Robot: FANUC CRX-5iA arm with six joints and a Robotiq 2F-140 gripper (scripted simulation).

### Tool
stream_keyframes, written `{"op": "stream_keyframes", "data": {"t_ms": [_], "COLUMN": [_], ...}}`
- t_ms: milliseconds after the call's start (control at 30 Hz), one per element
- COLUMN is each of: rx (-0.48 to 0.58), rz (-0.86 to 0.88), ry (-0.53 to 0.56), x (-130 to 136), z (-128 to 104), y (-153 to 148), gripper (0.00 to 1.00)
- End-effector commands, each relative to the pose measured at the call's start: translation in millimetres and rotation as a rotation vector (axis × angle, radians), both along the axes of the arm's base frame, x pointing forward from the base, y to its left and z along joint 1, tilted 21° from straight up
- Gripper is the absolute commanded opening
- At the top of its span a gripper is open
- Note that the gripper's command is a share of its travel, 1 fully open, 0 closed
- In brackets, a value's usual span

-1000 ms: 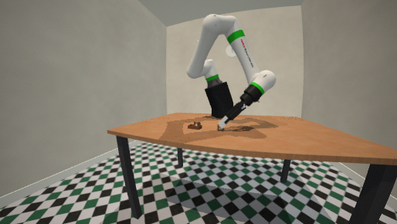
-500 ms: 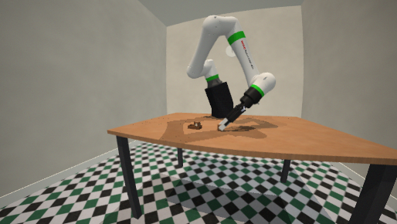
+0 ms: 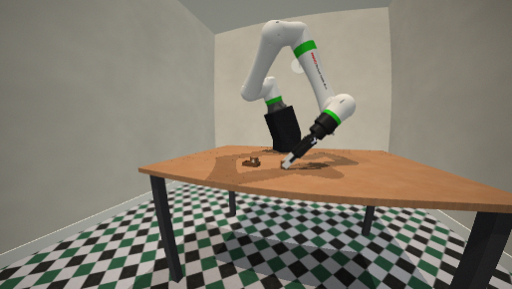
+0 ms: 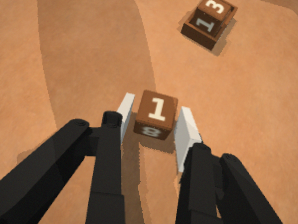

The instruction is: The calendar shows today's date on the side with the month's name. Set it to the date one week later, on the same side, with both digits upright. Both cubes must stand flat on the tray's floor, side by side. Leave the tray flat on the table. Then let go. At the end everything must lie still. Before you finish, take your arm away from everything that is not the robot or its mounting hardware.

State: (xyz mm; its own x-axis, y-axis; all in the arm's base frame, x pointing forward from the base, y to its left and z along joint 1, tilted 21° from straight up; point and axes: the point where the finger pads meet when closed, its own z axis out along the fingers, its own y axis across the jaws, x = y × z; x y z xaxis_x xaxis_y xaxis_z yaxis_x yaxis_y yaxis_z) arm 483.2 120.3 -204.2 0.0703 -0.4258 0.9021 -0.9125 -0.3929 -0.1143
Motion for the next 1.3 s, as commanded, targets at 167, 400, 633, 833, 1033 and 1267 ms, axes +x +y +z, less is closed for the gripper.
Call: {"op": "stream_keyframes", "data": {"t_ms": [167,400,633,833,1033,1267], "rx": [0.0,0.0,0.0,0.0,0.0,0.0], "rz": [0.0,0.0,0.0,0.0,0.0,0.0], "ry": [0.0,0.0,0.0,0.0,0.0,0.0], "x": [0.0,0.0,0.0,0.0,0.0,0.0], "z": [0.1,0.1,0.1,0.1,0.1,0.1], "y": [0.1,0.1,0.1,0.1,0.1,0.1], "gripper": [0.29,0.29,0.29,0.29,0.17,0.17]}}
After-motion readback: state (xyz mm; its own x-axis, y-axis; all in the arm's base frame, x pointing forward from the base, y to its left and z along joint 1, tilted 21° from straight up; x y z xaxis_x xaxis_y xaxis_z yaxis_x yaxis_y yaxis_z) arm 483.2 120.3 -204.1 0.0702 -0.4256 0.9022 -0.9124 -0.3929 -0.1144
